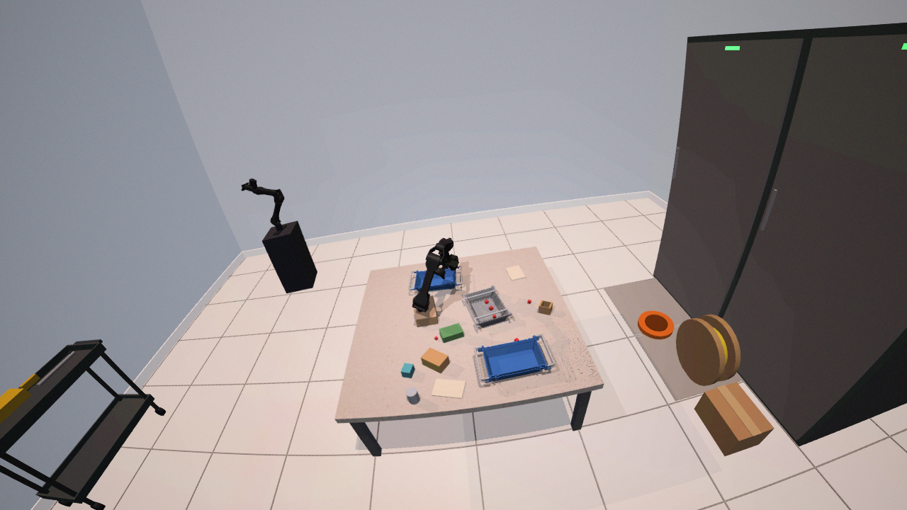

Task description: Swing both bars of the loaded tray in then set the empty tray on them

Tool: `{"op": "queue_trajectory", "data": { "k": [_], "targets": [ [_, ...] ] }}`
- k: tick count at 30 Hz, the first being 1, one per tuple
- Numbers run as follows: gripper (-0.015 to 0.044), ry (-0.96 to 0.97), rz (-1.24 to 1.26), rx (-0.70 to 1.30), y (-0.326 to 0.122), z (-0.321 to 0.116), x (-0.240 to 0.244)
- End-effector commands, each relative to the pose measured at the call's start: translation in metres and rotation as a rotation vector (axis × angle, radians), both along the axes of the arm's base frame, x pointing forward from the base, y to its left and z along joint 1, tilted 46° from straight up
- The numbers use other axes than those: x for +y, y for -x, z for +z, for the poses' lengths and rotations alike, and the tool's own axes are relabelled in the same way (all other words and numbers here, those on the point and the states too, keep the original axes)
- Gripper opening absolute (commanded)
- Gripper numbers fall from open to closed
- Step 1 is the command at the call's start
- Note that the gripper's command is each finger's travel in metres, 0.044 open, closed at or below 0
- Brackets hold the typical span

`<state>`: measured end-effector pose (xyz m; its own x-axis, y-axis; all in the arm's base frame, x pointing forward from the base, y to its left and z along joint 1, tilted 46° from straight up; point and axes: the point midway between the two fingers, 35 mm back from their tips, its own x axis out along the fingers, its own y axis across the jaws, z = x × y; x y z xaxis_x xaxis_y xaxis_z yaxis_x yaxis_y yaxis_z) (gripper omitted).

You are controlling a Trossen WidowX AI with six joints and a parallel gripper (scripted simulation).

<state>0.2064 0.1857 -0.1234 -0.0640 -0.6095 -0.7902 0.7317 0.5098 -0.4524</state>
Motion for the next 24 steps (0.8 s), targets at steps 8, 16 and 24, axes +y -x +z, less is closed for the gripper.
{"op": "queue_trajectory", "data": {
  "k": [8, 16, 24],
  "targets": [
    [0.044, 0.063, 0.464, 0.416, 0.099, -0.045, 0.001],
    [0.044, 0.063, 0.464, 0.416, 0.099, -0.05, -0.002],
    [0.044, 0.063, 0.463, 0.415, 0.1, -0.082, -0.031]
  ]
}}
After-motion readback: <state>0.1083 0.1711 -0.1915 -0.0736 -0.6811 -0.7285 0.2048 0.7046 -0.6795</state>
